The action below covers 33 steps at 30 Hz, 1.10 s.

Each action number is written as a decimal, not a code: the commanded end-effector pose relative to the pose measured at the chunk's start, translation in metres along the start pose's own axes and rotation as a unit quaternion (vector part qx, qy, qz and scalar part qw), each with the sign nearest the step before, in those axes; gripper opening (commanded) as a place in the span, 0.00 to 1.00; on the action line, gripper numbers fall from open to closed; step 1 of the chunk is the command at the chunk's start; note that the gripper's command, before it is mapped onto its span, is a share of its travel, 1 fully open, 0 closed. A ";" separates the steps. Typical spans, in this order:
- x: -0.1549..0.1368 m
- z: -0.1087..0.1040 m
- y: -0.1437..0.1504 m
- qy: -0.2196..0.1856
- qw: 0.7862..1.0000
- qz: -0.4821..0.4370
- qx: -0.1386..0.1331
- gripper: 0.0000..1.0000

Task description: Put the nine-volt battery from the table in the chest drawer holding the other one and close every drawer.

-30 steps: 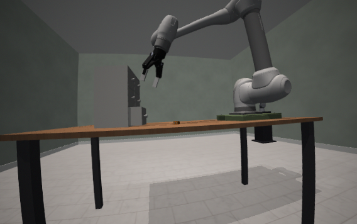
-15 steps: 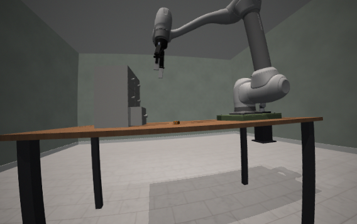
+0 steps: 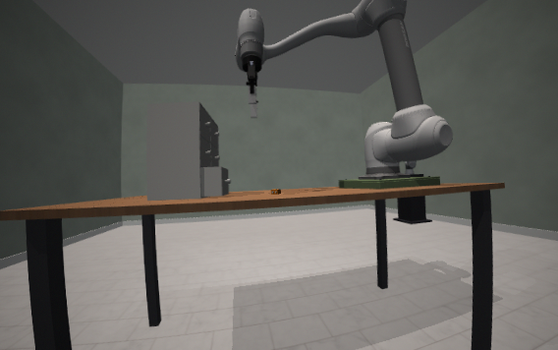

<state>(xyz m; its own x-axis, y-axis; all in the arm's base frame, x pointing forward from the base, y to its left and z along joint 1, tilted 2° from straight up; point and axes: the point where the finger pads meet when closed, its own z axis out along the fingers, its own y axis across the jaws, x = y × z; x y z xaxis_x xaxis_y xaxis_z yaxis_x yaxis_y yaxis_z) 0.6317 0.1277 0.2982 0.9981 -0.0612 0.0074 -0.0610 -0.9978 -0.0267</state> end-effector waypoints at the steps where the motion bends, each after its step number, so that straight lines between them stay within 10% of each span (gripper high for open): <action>1: 0.000 0.000 0.000 0.000 1.000 0.000 0.000 1.00; 14: -0.002 0.001 0.000 0.000 1.000 0.000 0.000 1.00; 24: -0.131 0.063 0.008 0.000 1.000 0.000 0.000 1.00; 33: -0.141 0.070 0.009 0.007 1.000 0.000 0.000 1.00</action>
<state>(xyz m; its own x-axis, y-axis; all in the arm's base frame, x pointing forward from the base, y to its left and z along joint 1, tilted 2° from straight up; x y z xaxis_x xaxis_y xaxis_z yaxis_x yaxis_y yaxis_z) 0.4904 0.1292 0.2274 0.9981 -0.0612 0.0119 -0.0609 -0.9978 -0.0266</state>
